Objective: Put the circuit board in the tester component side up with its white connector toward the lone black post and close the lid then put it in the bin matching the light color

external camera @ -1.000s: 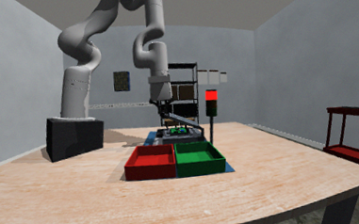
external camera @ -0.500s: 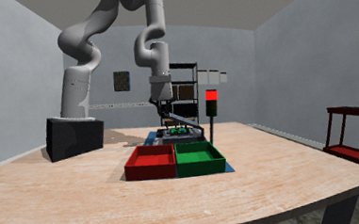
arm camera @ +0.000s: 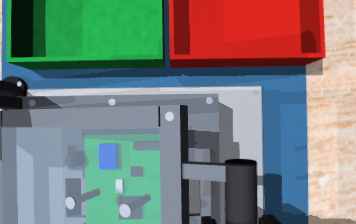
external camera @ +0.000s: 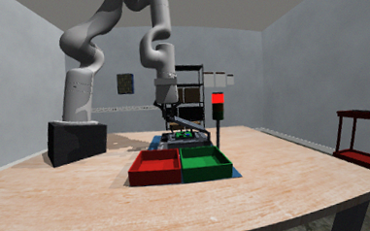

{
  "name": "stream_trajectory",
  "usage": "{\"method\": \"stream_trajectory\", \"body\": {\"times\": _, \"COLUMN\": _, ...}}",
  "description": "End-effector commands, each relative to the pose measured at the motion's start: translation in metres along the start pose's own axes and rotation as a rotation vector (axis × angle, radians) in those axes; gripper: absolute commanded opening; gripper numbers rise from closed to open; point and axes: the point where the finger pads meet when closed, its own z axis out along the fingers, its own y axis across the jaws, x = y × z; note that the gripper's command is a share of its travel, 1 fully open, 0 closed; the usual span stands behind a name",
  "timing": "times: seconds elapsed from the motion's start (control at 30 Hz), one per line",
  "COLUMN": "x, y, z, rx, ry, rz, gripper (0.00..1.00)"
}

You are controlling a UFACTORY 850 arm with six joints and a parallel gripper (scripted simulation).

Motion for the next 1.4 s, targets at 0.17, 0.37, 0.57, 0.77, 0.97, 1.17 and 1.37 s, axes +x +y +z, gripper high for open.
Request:
{"method": "stream_trajectory", "body": {"times": 0.17, "x": 0.0, "y": -0.0008, "z": -0.0005, "rx": -0.003, "ry": 0.002, "rz": 0.0, "gripper": 0.28}}
{"method": "stream_trajectory", "body": {"times": 0.37, "x": 0.0, "y": -0.0008, "z": -0.0001, "rx": -0.003, "ry": 0.002, "rz": 0.0, "gripper": 0.28}}
{"method": "stream_trajectory", "body": {"times": 0.57, "x": 0.0, "y": -0.0005, "z": 0.0016, "rx": -0.003, "ry": 0.002, "rz": 0.0, "gripper": 0.28}}
{"method": "stream_trajectory", "body": {"times": 0.77, "x": 0.0001, "y": -0.0003, "z": 0.0029, "rx": -0.003, "ry": 0.002, "rz": 0.0, "gripper": 0.28}}
{"method": "stream_trajectory", "body": {"times": 0.97, "x": 0.0001, "y": -0.0003, "z": 0.0031, "rx": -0.003, "ry": 0.002, "rz": 0.0, "gripper": 0.28}}
{"method": "stream_trajectory", "body": {"times": 1.17, "x": 0.0001, "y": -0.0003, "z": 0.0031, "rx": -0.003, "ry": 0.002, "rz": 0.0, "gripper": 0.0}}
{"method": "stream_trajectory", "body": {"times": 1.37, "x": 0.0001, "y": -0.0003, "z": 0.0031, "rx": -0.003, "ry": 0.002, "rz": 0.0, "gripper": 0.0}}
